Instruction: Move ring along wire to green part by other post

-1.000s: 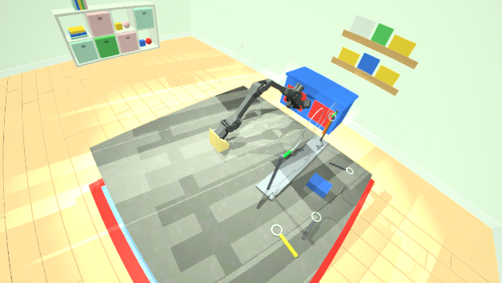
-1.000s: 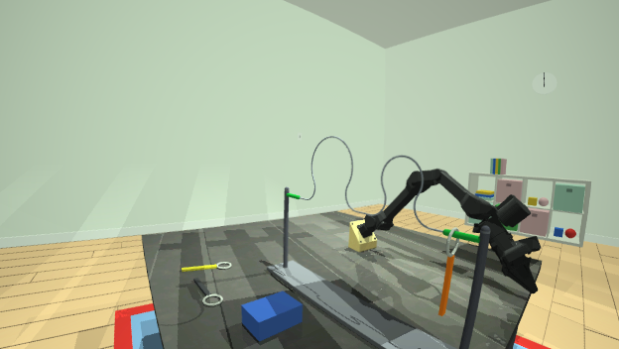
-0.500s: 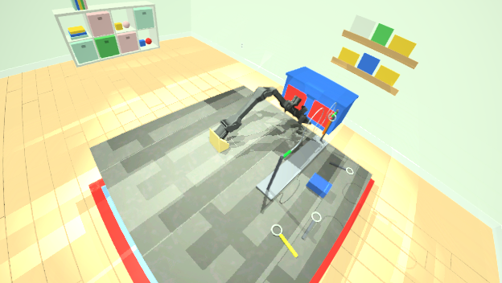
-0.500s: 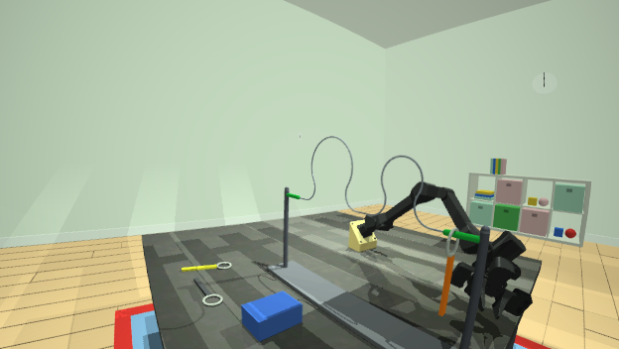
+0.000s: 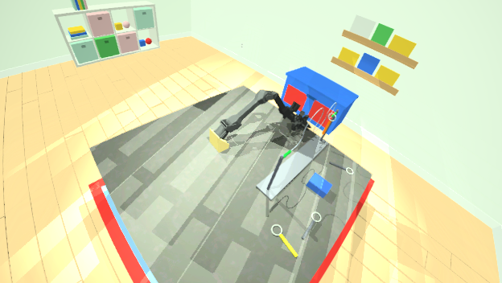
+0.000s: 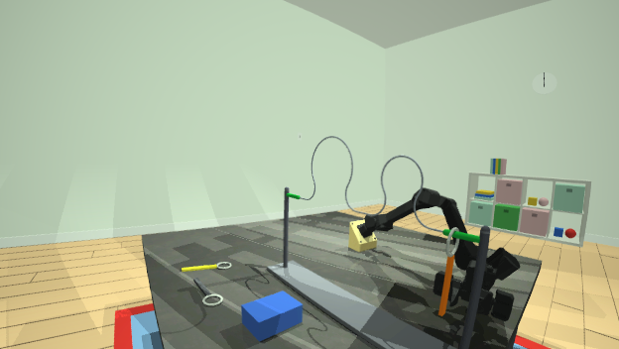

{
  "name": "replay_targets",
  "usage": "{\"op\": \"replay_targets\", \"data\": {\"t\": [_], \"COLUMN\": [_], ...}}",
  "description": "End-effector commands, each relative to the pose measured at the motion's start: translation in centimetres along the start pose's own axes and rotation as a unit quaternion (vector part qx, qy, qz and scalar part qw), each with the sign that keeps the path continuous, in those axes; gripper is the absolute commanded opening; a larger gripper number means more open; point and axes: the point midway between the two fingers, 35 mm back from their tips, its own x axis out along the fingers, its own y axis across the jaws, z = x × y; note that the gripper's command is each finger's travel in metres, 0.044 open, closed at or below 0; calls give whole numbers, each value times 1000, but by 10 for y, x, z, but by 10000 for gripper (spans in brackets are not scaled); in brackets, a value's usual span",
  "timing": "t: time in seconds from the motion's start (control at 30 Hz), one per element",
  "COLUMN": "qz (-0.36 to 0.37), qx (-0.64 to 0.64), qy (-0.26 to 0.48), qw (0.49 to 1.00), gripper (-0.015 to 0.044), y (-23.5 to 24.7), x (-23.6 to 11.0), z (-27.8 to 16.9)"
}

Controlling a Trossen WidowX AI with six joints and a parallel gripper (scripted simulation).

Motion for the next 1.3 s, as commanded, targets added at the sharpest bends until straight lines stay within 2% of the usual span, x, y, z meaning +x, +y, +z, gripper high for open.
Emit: {"op": "replay_targets", "data": {"t": [0.0, 0.23, 1.27], "qz": [-3, -1, 1], "qx": [6, 5, 4], "qy": [-4, -6, -7], "qw": [1000, 1000, 1000], "gripper": [160, 160, 160], "y": [0, 0, 3], "x": [10, 53, 93], "z": [9, 50, 51]}}
